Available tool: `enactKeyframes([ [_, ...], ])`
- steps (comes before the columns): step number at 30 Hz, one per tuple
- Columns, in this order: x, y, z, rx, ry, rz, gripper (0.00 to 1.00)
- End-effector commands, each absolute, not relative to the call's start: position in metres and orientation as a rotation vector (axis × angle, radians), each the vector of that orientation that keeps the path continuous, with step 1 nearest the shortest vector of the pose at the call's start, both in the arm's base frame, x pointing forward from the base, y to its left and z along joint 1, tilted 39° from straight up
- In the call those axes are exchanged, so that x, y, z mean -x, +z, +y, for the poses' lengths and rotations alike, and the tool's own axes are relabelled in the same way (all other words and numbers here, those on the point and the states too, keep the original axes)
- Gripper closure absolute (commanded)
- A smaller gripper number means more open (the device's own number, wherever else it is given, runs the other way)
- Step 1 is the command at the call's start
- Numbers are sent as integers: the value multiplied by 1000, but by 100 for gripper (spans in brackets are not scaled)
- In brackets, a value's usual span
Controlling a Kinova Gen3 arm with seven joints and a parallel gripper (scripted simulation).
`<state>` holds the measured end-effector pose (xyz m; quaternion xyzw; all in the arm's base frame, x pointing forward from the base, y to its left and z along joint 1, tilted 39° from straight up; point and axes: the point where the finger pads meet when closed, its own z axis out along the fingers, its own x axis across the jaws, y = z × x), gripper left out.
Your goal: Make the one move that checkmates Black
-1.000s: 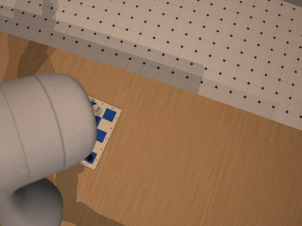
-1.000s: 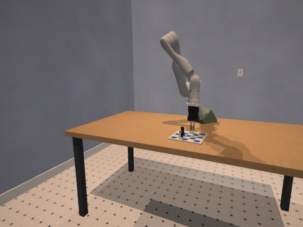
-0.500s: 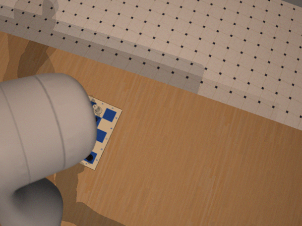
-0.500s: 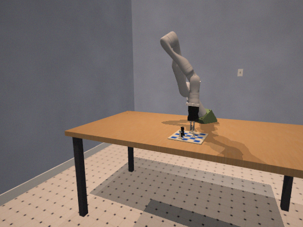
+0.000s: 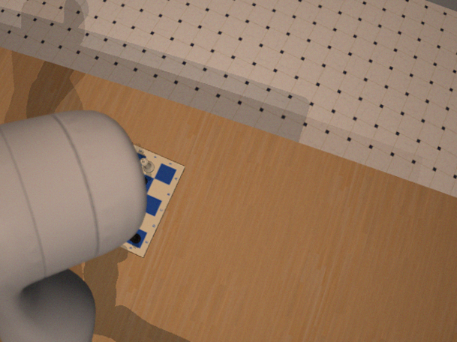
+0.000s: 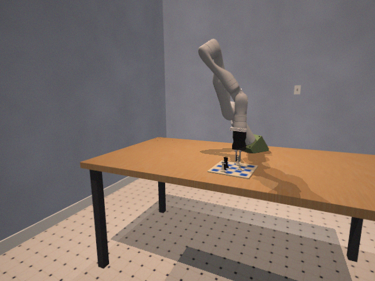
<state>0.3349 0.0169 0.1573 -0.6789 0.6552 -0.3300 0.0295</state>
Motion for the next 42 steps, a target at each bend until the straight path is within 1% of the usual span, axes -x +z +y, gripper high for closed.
enactKeyframes([
  [1, -335, 158, 17, 2094, -1017, 2020, 100],
  [20, -325, 173, 25, 2094, -1017, 2020, 100],
  [42, -295, 221, 49, 2094, -1017, 2020, 100],
])
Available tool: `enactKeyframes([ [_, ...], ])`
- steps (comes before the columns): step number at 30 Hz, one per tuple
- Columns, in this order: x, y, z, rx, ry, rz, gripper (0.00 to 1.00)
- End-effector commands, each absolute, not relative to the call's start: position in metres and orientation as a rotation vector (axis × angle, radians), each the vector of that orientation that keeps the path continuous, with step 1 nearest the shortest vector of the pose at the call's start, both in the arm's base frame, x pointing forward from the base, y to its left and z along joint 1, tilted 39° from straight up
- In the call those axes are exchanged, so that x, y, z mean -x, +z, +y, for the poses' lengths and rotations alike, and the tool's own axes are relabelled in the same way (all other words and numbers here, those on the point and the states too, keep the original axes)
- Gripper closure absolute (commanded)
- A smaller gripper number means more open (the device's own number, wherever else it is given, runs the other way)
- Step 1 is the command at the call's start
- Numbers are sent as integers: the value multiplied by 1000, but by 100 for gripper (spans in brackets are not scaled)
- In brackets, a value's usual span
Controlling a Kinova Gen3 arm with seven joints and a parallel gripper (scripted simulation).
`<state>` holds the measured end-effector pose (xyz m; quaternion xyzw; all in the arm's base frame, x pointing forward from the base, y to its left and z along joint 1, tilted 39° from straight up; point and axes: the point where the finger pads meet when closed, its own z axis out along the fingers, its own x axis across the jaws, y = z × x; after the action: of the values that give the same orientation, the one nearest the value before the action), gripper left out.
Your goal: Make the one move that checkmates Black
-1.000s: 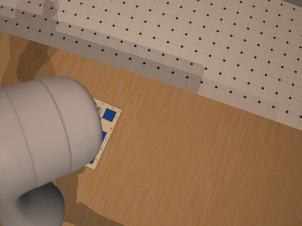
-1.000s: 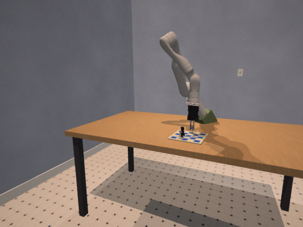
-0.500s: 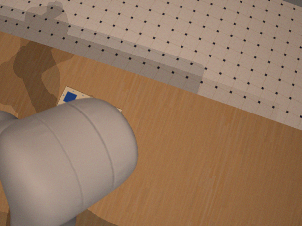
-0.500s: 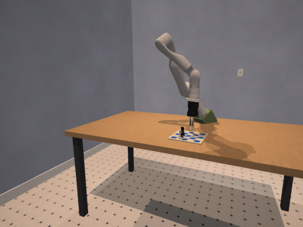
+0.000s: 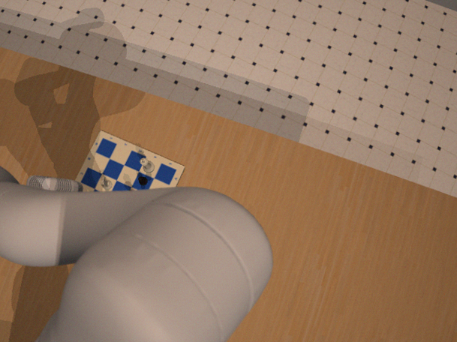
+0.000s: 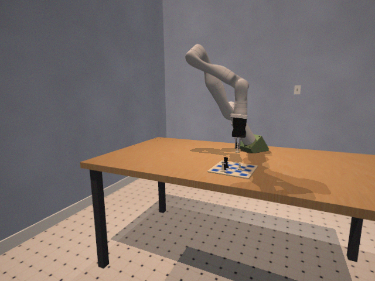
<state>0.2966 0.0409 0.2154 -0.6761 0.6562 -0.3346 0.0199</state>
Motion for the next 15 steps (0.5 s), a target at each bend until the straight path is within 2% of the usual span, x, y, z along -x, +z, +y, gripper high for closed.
enactKeyframes([
  [1, -294, 223, 50, 2094, -1017, 2020, 100],
  [15, -286, 235, 56, 2094, -1017, 2020, 100],
])
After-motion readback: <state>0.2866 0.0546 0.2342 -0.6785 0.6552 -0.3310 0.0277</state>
